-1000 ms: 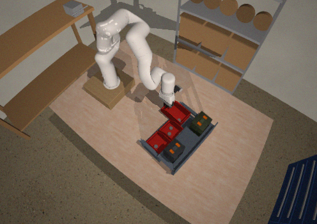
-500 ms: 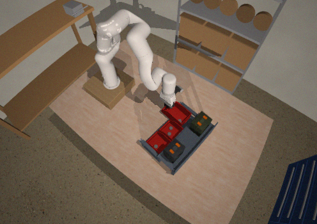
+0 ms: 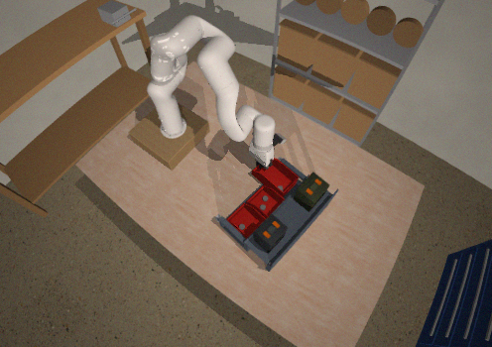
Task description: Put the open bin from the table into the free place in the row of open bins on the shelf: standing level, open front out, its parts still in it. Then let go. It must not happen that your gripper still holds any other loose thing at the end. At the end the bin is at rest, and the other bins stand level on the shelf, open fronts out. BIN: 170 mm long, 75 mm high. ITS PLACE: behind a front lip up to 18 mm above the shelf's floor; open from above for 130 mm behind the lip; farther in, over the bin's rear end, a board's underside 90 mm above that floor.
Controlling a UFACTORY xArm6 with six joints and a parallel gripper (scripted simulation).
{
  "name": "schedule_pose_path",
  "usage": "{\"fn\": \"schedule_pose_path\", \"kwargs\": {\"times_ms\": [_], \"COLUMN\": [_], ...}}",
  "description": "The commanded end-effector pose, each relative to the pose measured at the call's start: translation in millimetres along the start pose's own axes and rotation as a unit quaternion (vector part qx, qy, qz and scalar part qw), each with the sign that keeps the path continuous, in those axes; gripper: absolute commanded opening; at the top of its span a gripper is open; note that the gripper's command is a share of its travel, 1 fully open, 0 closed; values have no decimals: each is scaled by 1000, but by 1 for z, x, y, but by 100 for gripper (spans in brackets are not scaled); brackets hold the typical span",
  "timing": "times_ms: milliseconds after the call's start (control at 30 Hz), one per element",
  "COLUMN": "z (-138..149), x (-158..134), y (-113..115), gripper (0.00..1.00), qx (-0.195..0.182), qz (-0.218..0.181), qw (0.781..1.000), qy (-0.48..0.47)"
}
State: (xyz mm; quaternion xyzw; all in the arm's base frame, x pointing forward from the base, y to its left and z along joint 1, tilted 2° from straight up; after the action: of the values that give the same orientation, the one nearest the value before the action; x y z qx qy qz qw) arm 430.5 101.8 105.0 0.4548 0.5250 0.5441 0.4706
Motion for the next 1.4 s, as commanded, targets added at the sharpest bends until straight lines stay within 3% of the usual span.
{"fn": "schedule_pose_path", "kwargs": {"times_ms": [0, 1367], "z": [8, 29], "x": [-2, -7], "y": [2, 2], "gripper": [0, 0], "qx": [-2, -3], "qz": [0, 0], "qw": [1000, 1000], "qy": [0, 0]}}
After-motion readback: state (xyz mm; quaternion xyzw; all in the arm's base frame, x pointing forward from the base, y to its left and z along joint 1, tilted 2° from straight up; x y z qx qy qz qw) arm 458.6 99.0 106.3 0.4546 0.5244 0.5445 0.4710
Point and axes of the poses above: the point where the finger pads meet when closed, its own y axis back along the fingers, its own z axis across the jaws, x = y × z, the point moved 10 cm from there along y, back along the fingers, and after that the axes turned 14 degrees about y, right-handed, at the moved point
